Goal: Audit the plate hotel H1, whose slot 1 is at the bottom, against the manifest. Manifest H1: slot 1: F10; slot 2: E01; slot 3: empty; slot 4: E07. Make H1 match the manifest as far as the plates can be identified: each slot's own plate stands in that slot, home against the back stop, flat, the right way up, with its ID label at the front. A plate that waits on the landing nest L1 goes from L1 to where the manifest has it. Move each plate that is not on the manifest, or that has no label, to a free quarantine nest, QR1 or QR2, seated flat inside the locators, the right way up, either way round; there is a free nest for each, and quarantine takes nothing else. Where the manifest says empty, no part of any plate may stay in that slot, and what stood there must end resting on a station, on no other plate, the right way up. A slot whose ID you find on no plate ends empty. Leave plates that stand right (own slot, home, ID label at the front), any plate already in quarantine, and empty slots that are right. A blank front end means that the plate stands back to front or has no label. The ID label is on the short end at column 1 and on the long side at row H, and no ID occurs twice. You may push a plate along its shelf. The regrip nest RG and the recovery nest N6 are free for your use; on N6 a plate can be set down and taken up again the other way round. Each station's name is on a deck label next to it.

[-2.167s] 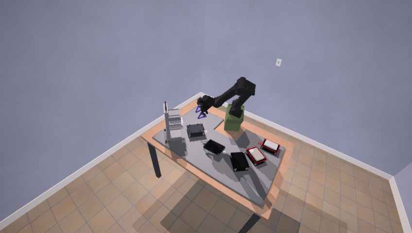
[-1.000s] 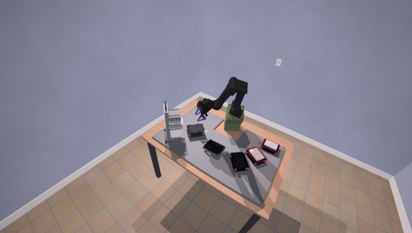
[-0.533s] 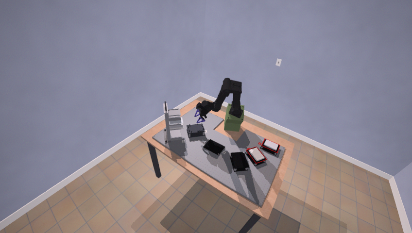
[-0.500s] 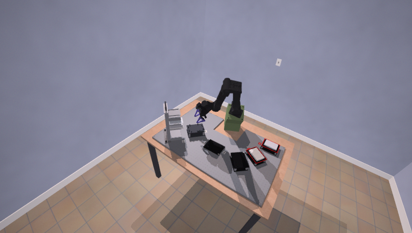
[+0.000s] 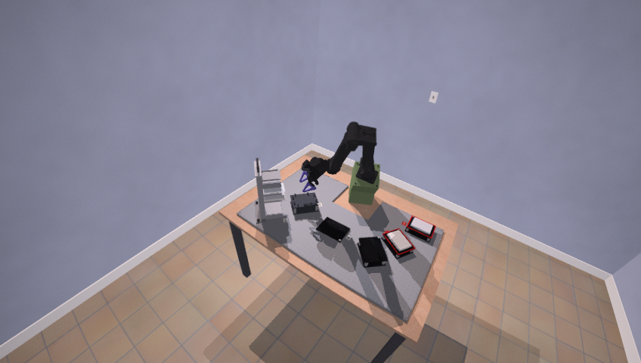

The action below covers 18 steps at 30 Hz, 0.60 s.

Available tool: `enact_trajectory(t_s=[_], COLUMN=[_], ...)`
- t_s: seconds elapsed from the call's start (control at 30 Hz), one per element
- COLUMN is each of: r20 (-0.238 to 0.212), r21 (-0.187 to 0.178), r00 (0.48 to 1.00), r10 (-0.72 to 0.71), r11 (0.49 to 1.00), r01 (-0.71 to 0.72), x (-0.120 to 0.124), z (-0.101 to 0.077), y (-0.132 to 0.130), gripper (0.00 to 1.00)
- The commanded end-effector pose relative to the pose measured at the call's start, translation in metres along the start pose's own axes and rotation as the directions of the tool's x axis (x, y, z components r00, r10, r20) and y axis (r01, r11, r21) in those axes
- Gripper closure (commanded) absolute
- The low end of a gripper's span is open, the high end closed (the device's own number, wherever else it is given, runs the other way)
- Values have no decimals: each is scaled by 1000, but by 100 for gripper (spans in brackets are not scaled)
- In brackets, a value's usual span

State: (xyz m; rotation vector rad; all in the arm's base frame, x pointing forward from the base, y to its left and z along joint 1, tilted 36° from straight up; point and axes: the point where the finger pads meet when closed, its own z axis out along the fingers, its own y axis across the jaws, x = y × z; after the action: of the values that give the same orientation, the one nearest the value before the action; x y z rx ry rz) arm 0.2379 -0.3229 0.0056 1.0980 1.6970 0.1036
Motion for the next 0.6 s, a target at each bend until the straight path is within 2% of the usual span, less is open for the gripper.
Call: enact_trajectory(t_s=[0.0,0.07,0.53,0.57], r20=[43,31,34,50], r21=[-7,-13,-13,-7], r00=[999,999,999,998], r10=[-25,-20,-21,-26], r11=[1000,1000,1000,1000], r01=[25,21,22,26], x=[-23,-22,-35,-40], z=[4,8,19,17], y=[3,6,7,3], gripper=[0,0,0,0])
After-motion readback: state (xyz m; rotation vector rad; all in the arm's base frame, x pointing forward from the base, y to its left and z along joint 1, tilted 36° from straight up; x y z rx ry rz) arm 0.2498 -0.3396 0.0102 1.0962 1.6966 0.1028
